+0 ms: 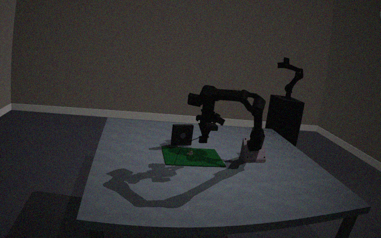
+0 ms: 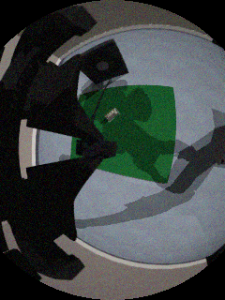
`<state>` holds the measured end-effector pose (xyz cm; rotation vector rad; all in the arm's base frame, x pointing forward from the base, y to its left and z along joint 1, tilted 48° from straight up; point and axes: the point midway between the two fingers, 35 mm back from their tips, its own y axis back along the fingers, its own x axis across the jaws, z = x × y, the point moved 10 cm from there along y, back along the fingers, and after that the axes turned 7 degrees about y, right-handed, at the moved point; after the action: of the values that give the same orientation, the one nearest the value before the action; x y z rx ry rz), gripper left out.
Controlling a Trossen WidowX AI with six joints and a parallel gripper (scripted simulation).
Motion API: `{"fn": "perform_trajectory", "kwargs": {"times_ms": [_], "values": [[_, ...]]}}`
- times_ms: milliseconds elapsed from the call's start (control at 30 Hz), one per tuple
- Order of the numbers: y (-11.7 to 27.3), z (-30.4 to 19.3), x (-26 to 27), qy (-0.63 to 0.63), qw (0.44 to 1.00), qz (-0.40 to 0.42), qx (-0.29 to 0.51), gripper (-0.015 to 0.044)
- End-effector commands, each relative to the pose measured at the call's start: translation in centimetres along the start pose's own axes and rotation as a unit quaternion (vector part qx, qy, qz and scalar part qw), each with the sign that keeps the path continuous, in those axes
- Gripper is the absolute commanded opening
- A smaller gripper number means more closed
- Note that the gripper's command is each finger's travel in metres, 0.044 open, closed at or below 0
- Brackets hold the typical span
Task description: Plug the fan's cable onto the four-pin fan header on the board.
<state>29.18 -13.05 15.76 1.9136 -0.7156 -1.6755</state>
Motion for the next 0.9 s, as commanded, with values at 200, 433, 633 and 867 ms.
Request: {"fn": "perform_trajectory", "kwargs": {"times_ms": [200, 433, 633, 867], "values": [[0.28, -0.36, -0.20, 0.183, 0.983, 0.001, 0.006, 0.0000], [0.29, -0.46, -0.17, 0.300, 0.954, 0.002, 0.006, 0.0000], [0.29, -0.55, -0.15, 0.398, 0.917, 0.003, 0.006, 0.0000], [0.29, -0.65, -0.13, 0.506, 0.863, 0.004, 0.005, 0.0000]]}}
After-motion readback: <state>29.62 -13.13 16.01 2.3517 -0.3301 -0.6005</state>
